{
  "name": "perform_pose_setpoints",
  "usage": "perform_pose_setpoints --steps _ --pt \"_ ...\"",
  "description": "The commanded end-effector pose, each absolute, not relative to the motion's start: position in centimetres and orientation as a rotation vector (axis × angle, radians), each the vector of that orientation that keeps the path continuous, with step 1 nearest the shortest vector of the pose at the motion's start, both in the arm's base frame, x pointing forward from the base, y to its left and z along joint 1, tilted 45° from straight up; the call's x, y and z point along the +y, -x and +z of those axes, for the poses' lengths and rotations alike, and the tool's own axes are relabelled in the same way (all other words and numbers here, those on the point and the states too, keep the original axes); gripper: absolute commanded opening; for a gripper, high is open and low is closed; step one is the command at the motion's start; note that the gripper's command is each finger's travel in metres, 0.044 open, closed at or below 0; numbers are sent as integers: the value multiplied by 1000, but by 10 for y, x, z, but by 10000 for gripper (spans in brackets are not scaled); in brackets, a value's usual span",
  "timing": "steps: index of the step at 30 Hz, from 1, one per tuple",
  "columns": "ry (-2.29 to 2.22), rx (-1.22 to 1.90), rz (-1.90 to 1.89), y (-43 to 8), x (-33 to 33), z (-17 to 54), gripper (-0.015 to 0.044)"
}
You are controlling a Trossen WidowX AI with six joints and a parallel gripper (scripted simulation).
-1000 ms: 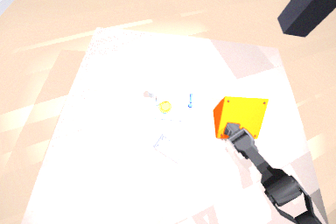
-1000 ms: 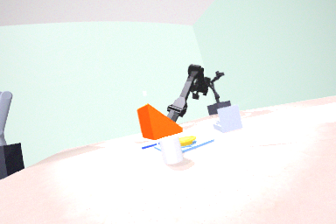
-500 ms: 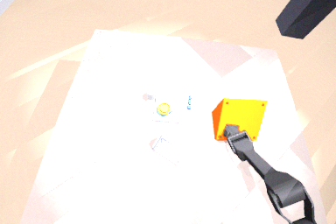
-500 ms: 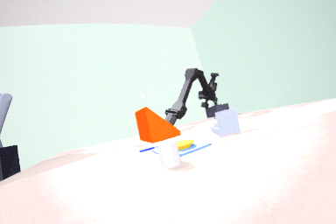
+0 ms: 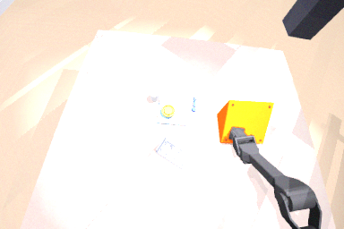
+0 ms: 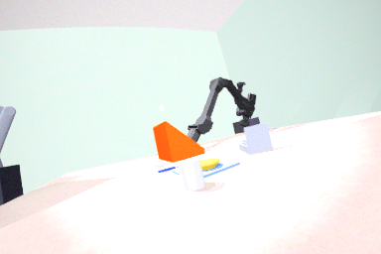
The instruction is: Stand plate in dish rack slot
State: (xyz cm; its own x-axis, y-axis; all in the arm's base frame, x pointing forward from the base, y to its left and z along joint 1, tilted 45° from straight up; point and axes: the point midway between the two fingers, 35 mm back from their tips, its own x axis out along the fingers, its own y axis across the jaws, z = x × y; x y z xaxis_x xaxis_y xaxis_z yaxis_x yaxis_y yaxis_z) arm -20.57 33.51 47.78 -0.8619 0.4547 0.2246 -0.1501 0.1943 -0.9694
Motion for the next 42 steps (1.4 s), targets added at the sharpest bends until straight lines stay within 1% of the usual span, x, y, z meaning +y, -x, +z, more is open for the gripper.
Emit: perform_pose_setpoints --steps 1,11,23,36,42 --pt "369 -1912 1707 178 357 476 400" --pt "544 -1683 1670 103 396 467 400" --pt "704 -1374 1581 -1 424 452 400" --pt "797 -1054 1455 -111 428 431 400" --pt "791 -911 1396 -149 416 425 400"
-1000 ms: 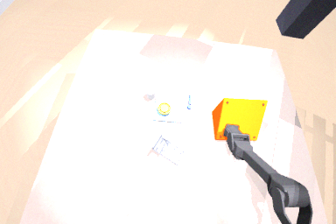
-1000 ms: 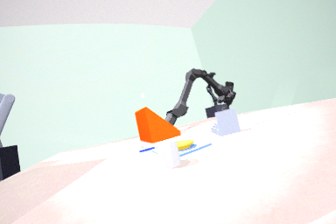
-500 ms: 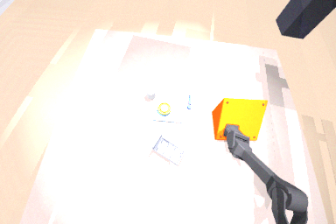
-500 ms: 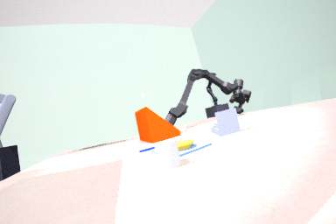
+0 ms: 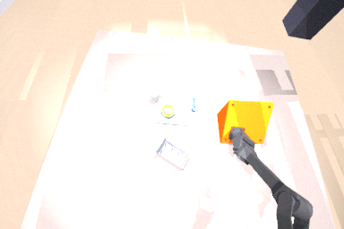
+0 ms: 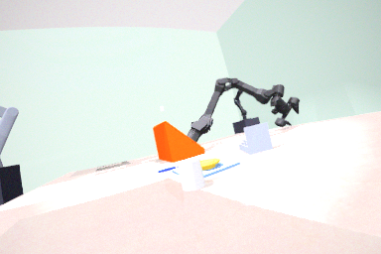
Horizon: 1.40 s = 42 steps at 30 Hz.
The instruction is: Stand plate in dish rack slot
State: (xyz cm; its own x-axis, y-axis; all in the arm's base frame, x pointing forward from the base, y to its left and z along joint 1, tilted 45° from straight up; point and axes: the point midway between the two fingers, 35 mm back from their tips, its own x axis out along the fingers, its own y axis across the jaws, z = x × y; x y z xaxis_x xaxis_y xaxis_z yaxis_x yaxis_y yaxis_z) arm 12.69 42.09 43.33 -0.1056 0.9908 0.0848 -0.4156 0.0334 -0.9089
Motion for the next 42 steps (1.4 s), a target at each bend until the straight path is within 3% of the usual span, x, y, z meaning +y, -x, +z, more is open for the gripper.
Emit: perform_pose_setpoints --steps 1,24,42 --pt "797 -880 1391 -158 414 421 400" --pt "799 -93 1193 -366 324 300 400" --pt "638 431 1014 -449 191 202 400"
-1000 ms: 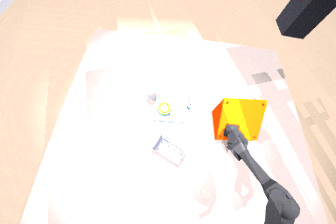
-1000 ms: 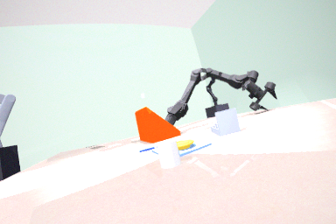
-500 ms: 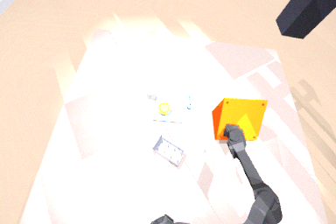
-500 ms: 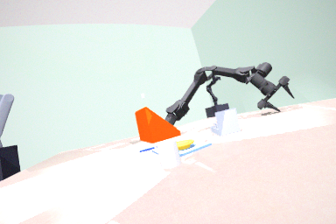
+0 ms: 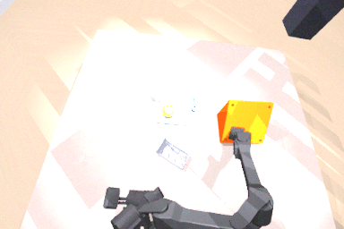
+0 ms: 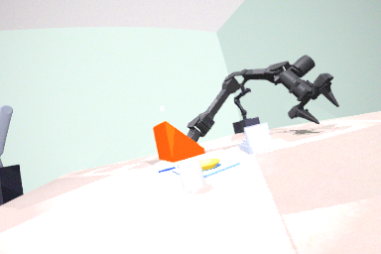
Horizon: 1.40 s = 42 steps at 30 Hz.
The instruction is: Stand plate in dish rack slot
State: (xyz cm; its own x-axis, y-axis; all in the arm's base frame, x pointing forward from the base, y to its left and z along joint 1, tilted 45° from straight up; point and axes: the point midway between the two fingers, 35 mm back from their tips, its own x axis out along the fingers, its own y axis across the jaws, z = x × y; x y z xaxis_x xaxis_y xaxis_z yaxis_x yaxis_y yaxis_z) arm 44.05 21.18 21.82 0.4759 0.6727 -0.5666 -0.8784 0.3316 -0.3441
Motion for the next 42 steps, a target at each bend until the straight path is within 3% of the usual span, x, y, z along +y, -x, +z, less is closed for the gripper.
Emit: perform_pose_setpoints --steps 1,20,42 --pt "629 455 1007 -451 184 198 400" --pt "314 962 836 -453 17 105 400" --pt "-323 1377 656 -367 -134 45 400"
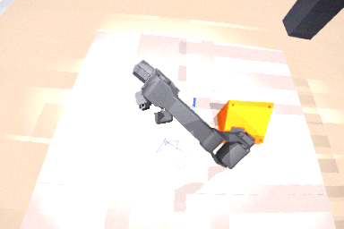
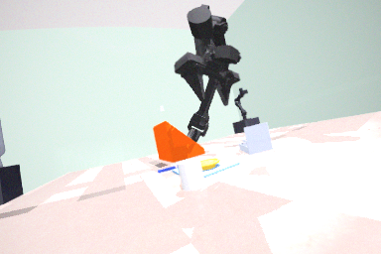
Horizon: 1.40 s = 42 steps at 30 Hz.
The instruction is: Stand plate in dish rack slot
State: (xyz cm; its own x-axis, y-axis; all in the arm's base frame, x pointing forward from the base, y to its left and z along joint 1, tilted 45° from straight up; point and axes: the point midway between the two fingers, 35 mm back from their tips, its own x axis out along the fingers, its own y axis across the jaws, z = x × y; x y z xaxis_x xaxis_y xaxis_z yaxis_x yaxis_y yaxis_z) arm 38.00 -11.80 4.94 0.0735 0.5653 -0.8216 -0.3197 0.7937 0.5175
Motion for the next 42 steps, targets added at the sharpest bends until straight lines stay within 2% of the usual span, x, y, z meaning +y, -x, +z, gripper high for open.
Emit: perform_pose_setpoints --steps 1,7,12,20,42 --pt "-357 1390 649 -362 -140 43 400" --pt "-560 1449 612 -331 -168 37 400" --pt "-584 1456 608 -328 -169 35 400" --pt "-586 1531 606 -336 -92 -42 400" --pt "-587 1532 606 -335 -70 -62 400"
